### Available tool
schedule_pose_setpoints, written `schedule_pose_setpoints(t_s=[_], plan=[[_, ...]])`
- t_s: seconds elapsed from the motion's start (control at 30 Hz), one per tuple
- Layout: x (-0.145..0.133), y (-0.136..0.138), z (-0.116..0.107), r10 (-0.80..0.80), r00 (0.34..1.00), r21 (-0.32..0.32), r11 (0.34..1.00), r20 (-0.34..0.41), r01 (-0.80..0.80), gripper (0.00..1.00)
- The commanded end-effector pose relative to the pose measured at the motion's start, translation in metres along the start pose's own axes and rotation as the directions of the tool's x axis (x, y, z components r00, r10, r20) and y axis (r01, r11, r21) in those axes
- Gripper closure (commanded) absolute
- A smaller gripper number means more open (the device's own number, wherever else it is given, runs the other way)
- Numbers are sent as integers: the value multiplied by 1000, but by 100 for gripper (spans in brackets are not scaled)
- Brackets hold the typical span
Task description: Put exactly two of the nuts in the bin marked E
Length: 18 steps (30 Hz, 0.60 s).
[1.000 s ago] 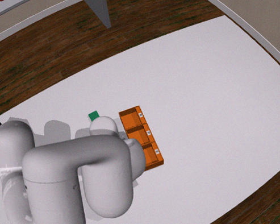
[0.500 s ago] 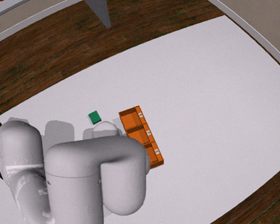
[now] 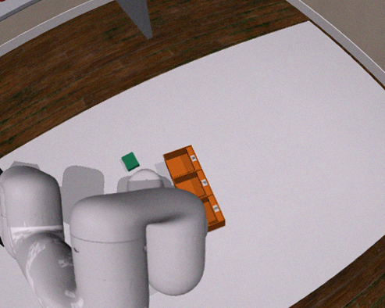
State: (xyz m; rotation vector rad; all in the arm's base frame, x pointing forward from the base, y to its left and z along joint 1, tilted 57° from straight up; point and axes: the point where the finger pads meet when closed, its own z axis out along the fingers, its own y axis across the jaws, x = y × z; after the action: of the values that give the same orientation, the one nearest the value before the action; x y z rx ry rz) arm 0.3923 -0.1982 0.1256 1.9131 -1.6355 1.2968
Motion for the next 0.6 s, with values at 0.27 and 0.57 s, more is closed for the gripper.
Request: schedule_pose_setpoints(t_s=[0.27,0.57], plan=[[0,0,0,0,1000,1,1000,0,0,100],[0,0,0,0,1000,1,1000,0,0,100]])
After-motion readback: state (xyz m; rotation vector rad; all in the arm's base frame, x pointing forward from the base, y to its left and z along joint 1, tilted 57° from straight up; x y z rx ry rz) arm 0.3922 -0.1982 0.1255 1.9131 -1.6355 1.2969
